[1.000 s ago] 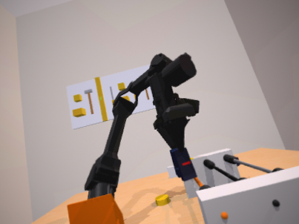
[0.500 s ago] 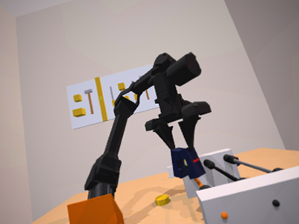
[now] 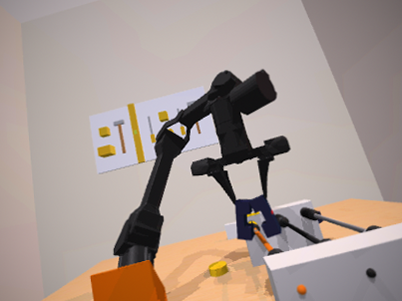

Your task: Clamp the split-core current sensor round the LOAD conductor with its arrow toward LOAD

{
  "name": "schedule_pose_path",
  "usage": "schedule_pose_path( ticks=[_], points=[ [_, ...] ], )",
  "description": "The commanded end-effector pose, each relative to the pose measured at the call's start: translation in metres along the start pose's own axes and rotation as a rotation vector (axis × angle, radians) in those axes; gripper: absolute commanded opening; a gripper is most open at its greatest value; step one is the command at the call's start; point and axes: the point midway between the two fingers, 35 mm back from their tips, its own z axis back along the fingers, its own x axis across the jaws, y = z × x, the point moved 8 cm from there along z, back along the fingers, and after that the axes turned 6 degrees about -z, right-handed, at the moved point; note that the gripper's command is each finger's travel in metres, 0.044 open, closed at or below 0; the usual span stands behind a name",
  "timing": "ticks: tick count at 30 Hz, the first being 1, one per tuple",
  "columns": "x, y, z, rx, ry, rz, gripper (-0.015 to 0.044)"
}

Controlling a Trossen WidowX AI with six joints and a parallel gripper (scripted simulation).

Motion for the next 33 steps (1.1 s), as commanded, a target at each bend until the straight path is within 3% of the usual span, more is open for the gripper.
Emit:
schedule_pose_path(
  ticks=[1, 6, 33],
  points=[
    [-0.003, -0.002, 0.001, -0.002, 0.006, 0.134, 0.0000],
    [-0.005, -0.003, 0.001, -0.002, 0.006, 0.258, 0.0000],
    [-0.007, -0.003, -0.037, -0.002, 0.007, 0.262, 0.0000]
  ],
)
